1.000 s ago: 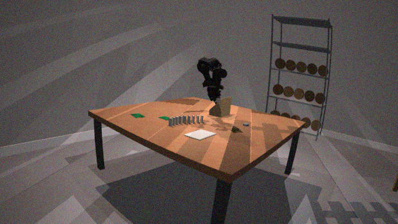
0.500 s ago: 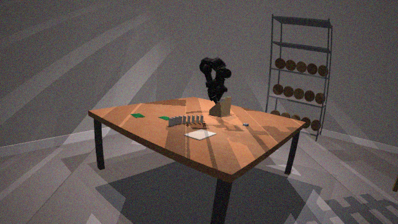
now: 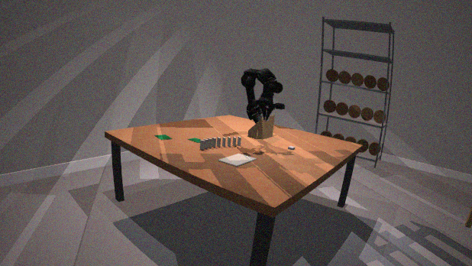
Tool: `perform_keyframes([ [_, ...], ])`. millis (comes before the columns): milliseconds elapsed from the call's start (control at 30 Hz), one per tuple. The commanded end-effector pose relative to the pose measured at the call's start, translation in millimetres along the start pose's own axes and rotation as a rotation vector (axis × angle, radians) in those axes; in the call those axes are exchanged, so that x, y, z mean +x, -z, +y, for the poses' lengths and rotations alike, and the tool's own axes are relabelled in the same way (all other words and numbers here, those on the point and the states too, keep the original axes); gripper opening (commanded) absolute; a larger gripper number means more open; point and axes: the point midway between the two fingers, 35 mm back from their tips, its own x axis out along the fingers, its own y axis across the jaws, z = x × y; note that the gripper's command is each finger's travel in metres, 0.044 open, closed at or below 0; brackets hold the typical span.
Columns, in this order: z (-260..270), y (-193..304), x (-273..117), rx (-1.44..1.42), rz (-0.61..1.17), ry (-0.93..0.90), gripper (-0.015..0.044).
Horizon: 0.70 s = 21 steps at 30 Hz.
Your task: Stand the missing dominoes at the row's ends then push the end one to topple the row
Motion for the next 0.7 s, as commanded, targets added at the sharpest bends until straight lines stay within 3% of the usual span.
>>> perform_keyframes([
  [0,36.3,14.8,5.6,-0.881,0.024,-0.01,0.0021],
  [667,39.9,14.1,9.2,-0.887,0.014,-0.029,0.0021],
])
